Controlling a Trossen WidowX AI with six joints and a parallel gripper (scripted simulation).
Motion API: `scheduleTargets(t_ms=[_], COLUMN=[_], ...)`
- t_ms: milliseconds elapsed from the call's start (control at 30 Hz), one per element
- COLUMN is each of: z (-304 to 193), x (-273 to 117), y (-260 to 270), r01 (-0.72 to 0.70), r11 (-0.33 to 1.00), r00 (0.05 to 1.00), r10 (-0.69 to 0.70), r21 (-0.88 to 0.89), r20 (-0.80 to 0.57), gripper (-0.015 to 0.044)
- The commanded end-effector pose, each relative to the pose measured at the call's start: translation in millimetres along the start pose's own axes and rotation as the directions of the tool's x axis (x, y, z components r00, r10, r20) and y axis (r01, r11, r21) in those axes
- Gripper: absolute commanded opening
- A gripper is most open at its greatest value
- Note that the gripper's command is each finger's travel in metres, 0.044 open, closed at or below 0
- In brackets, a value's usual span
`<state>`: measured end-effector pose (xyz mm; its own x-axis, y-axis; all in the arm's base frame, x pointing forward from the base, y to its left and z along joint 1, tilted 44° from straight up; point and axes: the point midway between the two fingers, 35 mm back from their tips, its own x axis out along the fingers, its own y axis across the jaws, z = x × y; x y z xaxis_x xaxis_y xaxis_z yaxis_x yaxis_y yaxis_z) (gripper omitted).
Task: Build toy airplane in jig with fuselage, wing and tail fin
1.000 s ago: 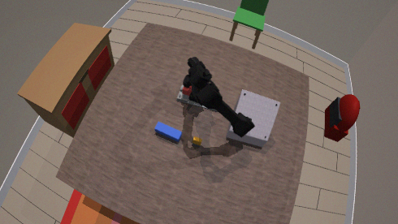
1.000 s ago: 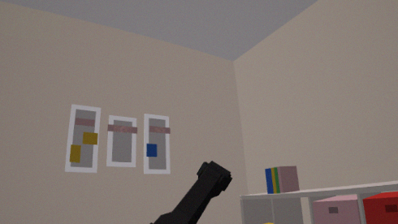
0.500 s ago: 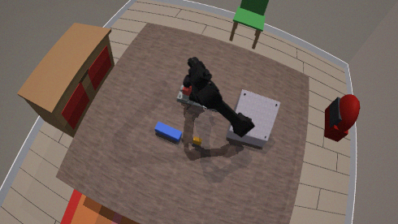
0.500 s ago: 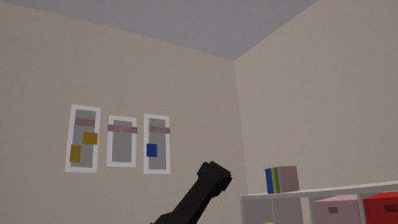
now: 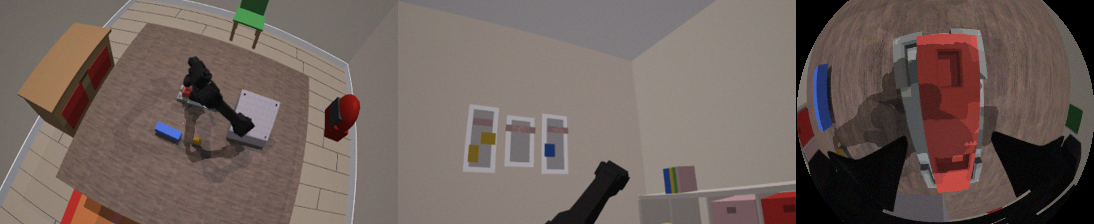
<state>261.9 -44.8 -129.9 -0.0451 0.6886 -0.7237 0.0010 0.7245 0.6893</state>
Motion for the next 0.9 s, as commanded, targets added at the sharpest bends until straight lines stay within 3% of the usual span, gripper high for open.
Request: scheduleTargets(t_ms=[0,167,567,867], z=[6.9,0.9,5.2,66.5], x=[-34.8,-100.2,-104.5,-99.6], y=[-4.7,-2.5,-2.5,126.2], r01=[0.015,0.009,0.01,0.044], r11=[1.0,1.0,0.999,0.997], r00=[1.0,1.0,1.0,0.999], r10=[-0.014,-0.009,-0.01,-0.045], r21=[-0.01,0.003,0.049,0.058], r20=[0.023,0.008,0.008,0.02], gripper=[0.044,0.044,0.044,0.044])
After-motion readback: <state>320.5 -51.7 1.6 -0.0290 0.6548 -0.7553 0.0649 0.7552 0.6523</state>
